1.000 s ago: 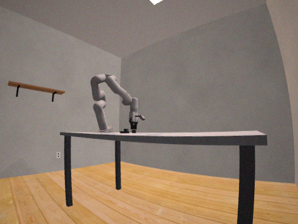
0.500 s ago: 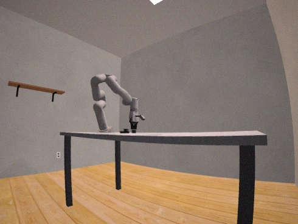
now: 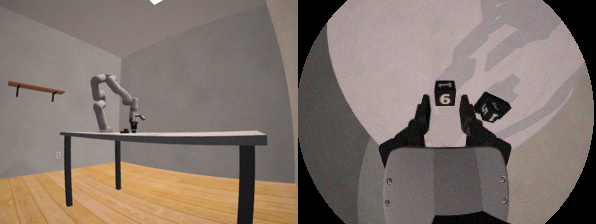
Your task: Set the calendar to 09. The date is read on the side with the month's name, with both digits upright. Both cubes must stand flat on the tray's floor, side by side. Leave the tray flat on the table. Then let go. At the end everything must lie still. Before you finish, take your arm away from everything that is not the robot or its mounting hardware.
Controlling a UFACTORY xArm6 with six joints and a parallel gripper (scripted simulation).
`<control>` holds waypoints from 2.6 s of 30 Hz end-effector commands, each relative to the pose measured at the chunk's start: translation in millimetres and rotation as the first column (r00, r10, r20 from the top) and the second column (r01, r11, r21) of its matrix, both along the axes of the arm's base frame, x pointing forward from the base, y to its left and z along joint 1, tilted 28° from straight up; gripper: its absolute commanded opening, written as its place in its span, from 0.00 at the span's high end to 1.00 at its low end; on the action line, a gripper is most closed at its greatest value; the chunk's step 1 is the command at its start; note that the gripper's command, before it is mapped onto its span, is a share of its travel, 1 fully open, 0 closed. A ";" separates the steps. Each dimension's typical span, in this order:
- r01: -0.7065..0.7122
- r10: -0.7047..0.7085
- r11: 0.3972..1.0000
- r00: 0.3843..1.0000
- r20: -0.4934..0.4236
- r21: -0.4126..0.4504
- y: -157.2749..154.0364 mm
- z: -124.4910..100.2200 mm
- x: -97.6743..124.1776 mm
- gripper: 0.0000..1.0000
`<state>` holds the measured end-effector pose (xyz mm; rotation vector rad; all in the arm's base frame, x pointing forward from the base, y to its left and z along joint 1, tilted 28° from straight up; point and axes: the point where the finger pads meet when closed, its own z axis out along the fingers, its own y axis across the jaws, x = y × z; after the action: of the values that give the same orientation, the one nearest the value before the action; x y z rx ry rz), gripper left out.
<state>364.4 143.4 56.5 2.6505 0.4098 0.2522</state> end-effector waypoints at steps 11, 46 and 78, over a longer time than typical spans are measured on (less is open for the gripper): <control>-0.001 0.001 1.000 1.000 0.003 0.002 1.0 1.0 0.9 0.53; -0.001 0.001 1.000 1.000 0.003 0.002 20.6 44.7 -11.1 0.53; -0.158 0.136 0.986 0.942 0.307 0.049 16.7 45.1 -13.5 0.53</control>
<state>349.2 160.5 100.3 2.6147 0.4923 0.6312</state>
